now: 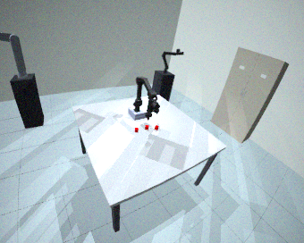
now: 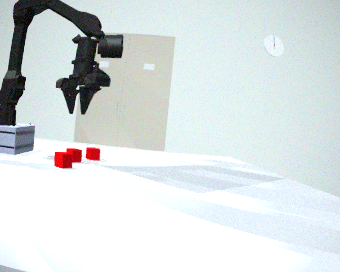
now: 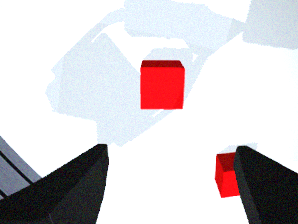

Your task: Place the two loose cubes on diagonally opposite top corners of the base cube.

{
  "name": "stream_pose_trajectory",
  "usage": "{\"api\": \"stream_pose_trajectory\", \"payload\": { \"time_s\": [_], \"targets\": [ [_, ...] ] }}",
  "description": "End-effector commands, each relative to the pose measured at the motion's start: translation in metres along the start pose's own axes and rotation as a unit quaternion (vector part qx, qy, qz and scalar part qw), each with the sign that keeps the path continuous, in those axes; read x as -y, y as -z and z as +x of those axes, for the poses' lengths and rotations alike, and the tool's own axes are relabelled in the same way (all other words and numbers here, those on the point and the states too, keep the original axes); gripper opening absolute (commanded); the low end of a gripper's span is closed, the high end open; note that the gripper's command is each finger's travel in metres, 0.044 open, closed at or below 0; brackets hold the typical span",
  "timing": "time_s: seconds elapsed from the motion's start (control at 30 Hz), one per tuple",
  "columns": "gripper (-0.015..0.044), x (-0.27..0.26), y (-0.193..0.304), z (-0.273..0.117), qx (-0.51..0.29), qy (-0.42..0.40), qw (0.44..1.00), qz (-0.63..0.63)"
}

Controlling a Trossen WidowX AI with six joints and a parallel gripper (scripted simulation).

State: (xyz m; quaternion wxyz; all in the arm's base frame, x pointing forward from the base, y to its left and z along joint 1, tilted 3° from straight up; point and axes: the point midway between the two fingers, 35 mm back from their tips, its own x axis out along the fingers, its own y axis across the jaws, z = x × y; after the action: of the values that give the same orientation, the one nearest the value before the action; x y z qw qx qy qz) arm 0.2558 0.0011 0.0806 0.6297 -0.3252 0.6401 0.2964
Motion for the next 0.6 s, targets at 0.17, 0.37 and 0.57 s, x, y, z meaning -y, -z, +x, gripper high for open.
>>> {"api": "stream_pose_trajectory", "payload": {
  "time_s": [0.17,0.37,0.57],
  "targets": [
    [0.0265,-0.001,-0.001,0.056,0.001,-0.005,1.000,-0.007],
    [0.0265,-0.001,0.000,0.069,0.001,-0.005,1.000,-0.007],
    [0.0265,-0.001,0.000,0.078,0.001,-0.005,1.000,-0.007]
  ]
}}
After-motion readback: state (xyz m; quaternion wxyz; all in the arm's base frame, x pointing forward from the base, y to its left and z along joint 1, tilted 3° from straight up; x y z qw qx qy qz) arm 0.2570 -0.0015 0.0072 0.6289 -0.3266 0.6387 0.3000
